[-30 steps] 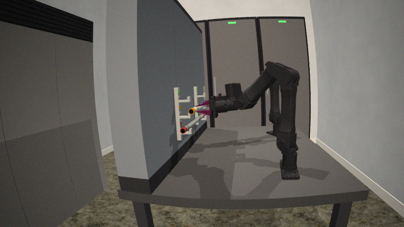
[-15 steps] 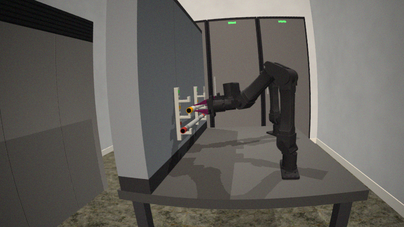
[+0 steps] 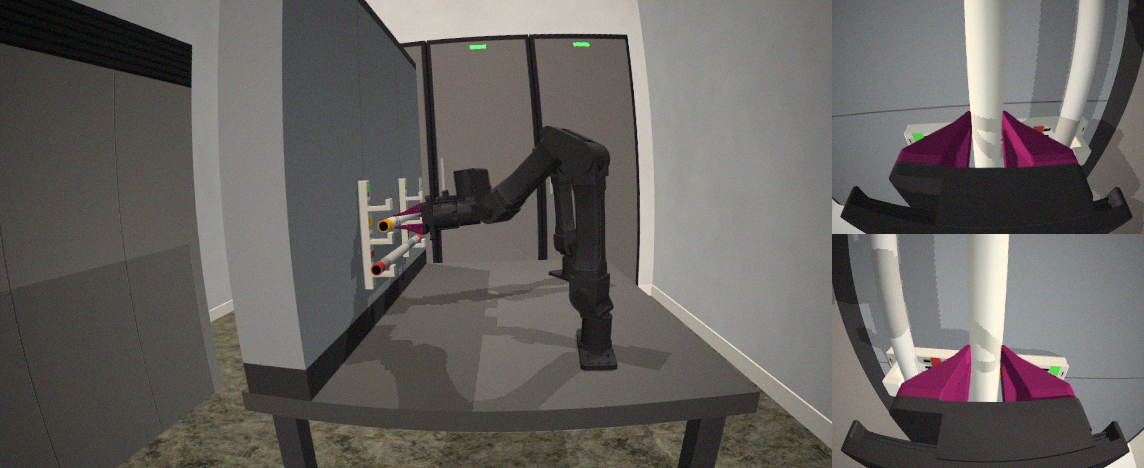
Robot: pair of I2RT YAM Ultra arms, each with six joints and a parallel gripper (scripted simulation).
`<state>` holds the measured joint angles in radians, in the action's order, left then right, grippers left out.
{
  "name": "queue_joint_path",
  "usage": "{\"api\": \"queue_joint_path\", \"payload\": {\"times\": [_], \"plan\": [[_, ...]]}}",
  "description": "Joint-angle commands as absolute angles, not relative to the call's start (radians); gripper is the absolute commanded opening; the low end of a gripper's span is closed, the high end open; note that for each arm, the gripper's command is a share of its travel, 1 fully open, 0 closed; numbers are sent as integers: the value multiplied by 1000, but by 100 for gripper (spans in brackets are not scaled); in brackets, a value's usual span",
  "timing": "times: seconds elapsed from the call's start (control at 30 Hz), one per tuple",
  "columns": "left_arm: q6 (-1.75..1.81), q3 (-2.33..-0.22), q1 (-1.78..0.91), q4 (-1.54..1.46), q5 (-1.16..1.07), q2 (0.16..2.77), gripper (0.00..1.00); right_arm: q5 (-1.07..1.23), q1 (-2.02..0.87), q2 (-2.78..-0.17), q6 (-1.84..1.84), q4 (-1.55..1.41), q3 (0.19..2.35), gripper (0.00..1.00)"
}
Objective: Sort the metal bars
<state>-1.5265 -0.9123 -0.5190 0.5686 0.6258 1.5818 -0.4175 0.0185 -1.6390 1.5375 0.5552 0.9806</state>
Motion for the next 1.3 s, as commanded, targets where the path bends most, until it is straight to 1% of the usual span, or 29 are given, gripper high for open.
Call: {"api": "queue_joint_path", "payload": {"times": [0.0, 0.87, 1.27], "plan": [[-1565, -960, -504, 607, 619, 1576, 0, -414, 34, -1636, 1568, 594, 1034, 0], [-1565, -1027, -471, 598, 586, 1634, 0, -392, 56, -1698, 1569, 576, 1114, 0], [-1561, -952, -470, 726, 586, 1692, 0, -392, 56, -1758, 1566, 710, 1034, 0]]}}
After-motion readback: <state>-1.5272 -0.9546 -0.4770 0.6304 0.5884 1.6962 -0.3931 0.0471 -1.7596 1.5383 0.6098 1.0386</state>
